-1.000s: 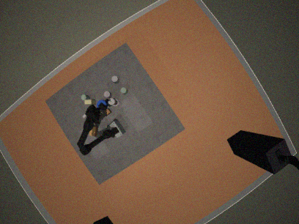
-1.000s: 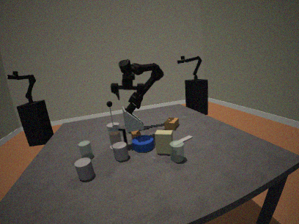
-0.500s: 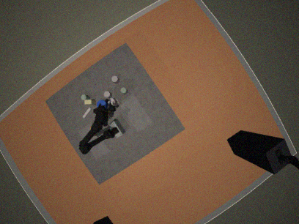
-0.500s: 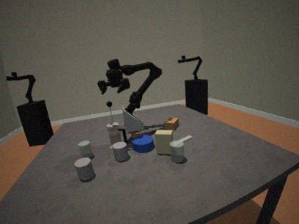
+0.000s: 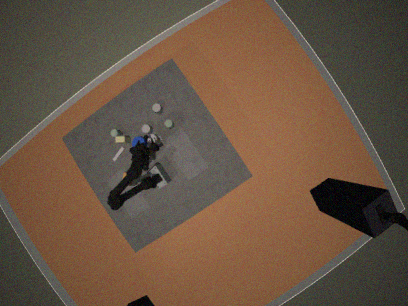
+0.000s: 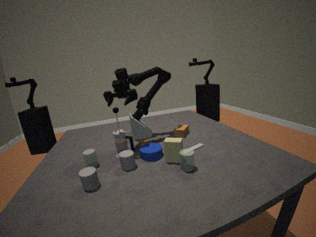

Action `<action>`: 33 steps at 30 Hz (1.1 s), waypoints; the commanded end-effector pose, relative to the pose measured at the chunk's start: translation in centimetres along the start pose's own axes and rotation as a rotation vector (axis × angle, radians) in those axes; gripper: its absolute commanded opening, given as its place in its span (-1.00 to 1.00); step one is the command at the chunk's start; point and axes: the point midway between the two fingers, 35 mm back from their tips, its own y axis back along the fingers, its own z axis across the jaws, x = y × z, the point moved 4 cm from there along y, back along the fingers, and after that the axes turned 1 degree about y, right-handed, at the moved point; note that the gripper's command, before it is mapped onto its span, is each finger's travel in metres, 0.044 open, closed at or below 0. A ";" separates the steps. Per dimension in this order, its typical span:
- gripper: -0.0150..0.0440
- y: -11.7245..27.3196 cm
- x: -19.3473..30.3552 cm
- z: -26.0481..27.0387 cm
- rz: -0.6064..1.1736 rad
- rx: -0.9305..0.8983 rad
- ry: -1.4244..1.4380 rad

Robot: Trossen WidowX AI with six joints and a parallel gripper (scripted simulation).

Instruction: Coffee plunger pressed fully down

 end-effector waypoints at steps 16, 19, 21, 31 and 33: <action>1.00 -3.0 0.4 0.1 0.005 0.000 -0.010; 0.82 -3.1 0.4 0.1 0.005 0.000 -0.010; 0.64 -3.1 0.4 0.1 0.005 0.000 -0.010; -0.08 -3.1 0.4 0.1 0.005 0.000 -0.010; -0.08 -3.1 0.4 0.1 0.005 0.000 -0.010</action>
